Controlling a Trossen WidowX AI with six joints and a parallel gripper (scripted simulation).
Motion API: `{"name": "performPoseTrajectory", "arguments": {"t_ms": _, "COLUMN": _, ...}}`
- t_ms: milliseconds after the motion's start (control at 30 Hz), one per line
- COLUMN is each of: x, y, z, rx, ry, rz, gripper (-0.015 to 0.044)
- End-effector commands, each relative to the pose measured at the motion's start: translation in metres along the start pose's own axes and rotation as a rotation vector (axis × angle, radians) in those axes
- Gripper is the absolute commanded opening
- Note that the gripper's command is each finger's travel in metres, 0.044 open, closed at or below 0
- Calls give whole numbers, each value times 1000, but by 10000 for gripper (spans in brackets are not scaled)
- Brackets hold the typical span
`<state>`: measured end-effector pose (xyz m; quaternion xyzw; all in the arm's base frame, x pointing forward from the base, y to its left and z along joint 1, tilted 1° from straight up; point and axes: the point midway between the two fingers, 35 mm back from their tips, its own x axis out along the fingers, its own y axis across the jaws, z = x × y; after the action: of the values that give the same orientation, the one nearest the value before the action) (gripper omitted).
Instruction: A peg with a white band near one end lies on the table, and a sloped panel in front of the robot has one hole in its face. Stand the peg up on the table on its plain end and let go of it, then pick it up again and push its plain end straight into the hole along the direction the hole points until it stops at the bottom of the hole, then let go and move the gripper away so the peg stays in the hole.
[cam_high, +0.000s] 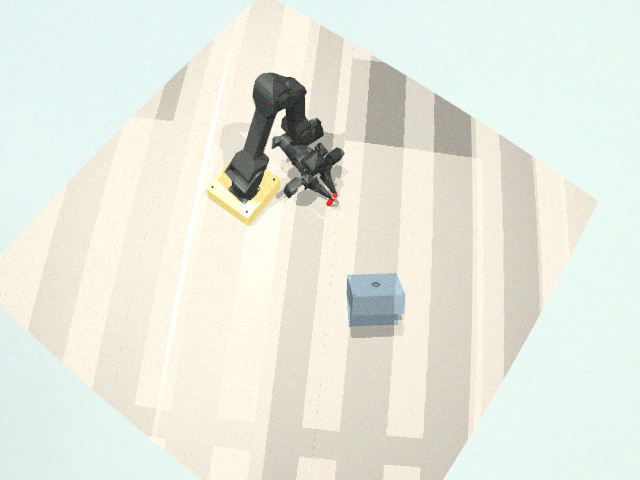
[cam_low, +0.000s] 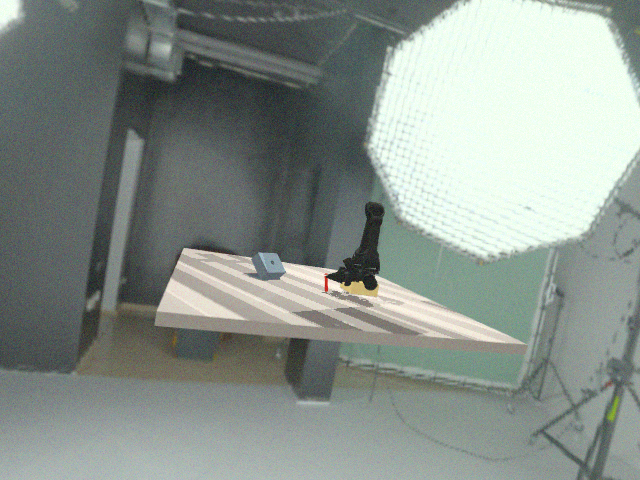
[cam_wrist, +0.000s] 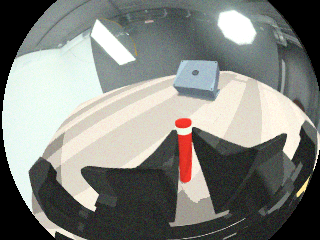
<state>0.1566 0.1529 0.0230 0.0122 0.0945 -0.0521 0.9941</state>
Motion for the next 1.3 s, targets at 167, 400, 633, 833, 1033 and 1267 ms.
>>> {"name": "performPoseTrajectory", "arguments": {"t_ms": 167, "x": 1, "y": 0, "z": -4, "rx": 0, "ry": 0, "rz": 0, "gripper": 49}}
{"name": "performPoseTrajectory", "arguments": {"t_ms": 400, "x": 0, "y": 0, "z": -4, "rx": -2, "ry": -2, "rz": 1, "gripper": 49}}
{"name": "performPoseTrajectory", "arguments": {"t_ms": 633, "x": -2, "y": -2, "z": -5, "rx": -7, "ry": -5, "rz": 1, "gripper": 49}}
{"name": "performPoseTrajectory", "arguments": {"t_ms": 833, "x": -3, "y": -3, "z": -6, "rx": -9, "ry": -9, "rz": 2, "gripper": 49}}
{"name": "performPoseTrajectory", "arguments": {"t_ms": 1033, "x": -5, "y": -4, "z": -7, "rx": -10, "ry": -15, "rz": 5, "gripper": 49}}
{"name": "performPoseTrajectory", "arguments": {"t_ms": 1267, "x": -6, "y": -4, "z": -7, "rx": -10, "ry": -23, "rz": 9, "gripper": 49}}
